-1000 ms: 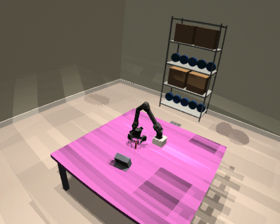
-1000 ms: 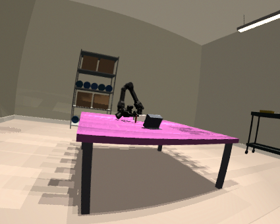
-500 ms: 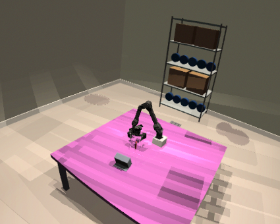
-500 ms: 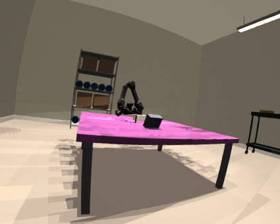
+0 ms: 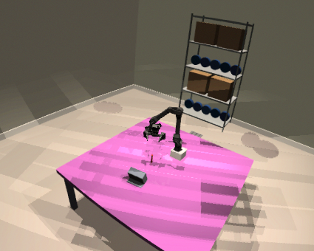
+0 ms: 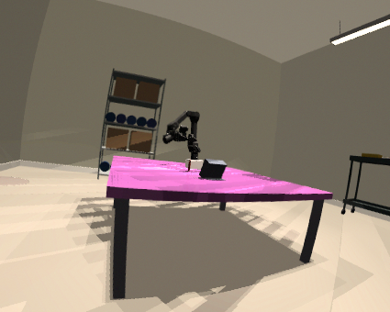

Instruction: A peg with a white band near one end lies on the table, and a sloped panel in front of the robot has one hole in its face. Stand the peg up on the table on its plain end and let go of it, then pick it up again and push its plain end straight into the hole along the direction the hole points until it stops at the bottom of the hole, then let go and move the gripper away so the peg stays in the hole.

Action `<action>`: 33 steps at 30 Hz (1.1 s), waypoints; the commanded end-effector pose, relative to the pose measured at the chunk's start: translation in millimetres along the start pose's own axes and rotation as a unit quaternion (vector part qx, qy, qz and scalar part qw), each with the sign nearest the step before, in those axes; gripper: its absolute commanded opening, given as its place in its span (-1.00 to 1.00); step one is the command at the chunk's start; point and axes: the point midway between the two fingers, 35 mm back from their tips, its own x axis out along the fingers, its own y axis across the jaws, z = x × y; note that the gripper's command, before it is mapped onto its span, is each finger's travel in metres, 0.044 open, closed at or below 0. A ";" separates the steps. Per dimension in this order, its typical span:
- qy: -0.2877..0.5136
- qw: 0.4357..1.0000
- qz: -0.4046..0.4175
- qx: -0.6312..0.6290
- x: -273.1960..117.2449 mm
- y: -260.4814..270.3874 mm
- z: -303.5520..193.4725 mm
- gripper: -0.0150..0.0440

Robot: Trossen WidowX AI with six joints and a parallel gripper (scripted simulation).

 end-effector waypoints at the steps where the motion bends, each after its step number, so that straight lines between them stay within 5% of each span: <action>1: 0.000 1.000 0.000 0.003 -0.6 1.5 6.4 1.00; 11: 0.079 0.995 0.056 0.028 8.9 13.7 -9.5 1.00; 33: 0.395 0.903 0.164 0.044 30.1 35.1 -59.7 1.00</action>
